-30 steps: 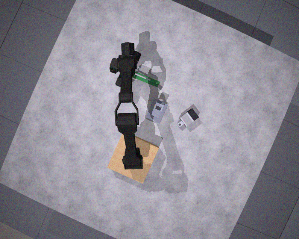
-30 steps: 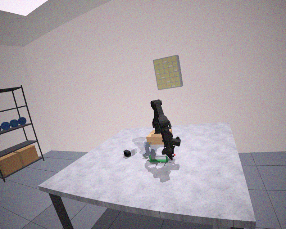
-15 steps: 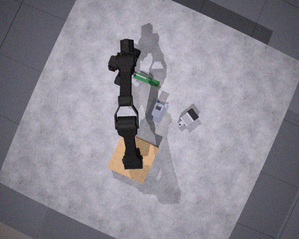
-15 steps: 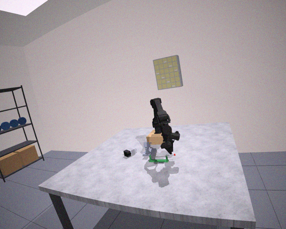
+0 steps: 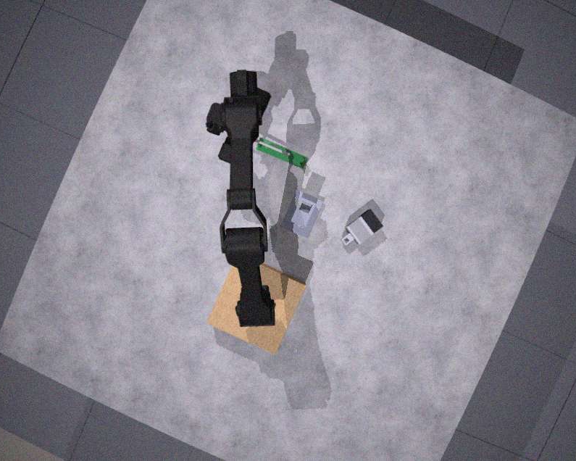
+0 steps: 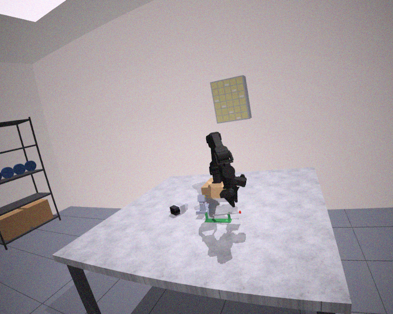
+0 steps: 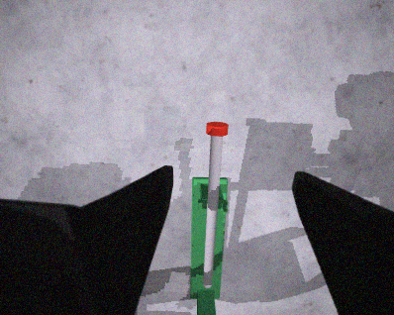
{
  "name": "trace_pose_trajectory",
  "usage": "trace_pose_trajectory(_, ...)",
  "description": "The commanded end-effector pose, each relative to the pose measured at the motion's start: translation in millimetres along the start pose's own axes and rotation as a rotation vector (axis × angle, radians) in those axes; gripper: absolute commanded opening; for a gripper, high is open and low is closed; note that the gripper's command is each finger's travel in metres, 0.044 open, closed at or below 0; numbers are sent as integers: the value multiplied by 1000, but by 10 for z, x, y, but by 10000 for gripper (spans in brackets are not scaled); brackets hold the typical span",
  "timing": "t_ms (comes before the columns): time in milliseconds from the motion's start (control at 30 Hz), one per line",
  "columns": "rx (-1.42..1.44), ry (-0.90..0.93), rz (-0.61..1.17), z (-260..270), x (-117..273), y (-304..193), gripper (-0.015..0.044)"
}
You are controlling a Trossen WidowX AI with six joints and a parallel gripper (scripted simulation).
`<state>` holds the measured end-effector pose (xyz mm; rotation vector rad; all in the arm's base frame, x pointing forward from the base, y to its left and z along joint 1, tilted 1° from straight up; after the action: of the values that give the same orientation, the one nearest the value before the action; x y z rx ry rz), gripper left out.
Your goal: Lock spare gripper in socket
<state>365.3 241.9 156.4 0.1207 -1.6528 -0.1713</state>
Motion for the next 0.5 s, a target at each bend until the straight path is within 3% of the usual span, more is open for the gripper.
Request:
trace_pose_trajectory(0, -1, 10, 10, -28, 60, -69, 279)
trace_pose_trajectory(133, -5, 51, 45, -150, 544, -449, 180)
trace_pose_trajectory(467, -5, 59, 51, -162, 607, -520, 180)
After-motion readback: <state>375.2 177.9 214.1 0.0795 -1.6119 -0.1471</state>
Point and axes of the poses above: the point midway between the two fingers, 35 mm back from their tips, its own x axis back along the fingers, its own z axis across the jaws, y = z × x, the point moved 9 cm from there along x, back along the fingers, and after that the axes turned 10 degrees about -x, right-handed, at the moved point
